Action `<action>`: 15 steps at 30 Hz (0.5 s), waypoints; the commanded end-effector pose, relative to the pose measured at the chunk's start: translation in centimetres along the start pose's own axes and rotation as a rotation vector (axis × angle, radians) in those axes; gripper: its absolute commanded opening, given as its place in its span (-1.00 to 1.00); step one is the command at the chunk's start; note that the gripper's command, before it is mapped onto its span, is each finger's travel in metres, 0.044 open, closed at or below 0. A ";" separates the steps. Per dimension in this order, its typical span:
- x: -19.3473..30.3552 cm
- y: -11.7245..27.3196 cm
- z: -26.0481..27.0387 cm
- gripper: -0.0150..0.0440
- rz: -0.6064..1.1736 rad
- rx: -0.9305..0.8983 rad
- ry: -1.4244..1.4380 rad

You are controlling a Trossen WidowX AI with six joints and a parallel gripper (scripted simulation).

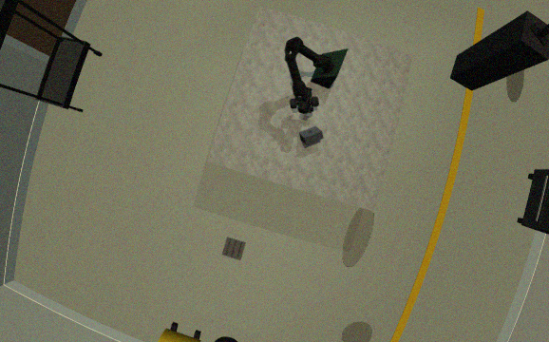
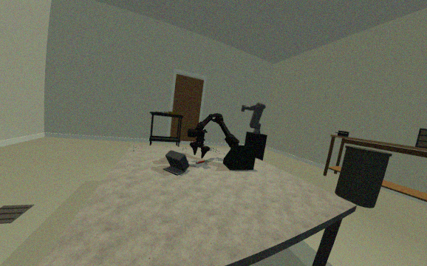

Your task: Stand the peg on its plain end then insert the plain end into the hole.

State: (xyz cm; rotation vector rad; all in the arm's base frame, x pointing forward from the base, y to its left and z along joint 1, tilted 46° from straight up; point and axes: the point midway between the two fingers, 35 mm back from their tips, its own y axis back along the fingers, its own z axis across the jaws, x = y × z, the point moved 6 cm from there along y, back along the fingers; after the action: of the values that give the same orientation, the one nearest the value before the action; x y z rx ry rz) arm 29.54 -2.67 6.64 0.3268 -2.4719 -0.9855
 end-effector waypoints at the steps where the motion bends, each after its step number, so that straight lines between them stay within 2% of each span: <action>1: 0.0 -0.8 0.2 1.00 0.007 0.001 0.009; 15: 0.1 -3.0 0.2 1.00 0.008 0.002 0.009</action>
State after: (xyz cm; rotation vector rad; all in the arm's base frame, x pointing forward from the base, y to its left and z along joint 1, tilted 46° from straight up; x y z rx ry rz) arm 29.67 -4.44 4.97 0.3270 -2.4726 -0.9838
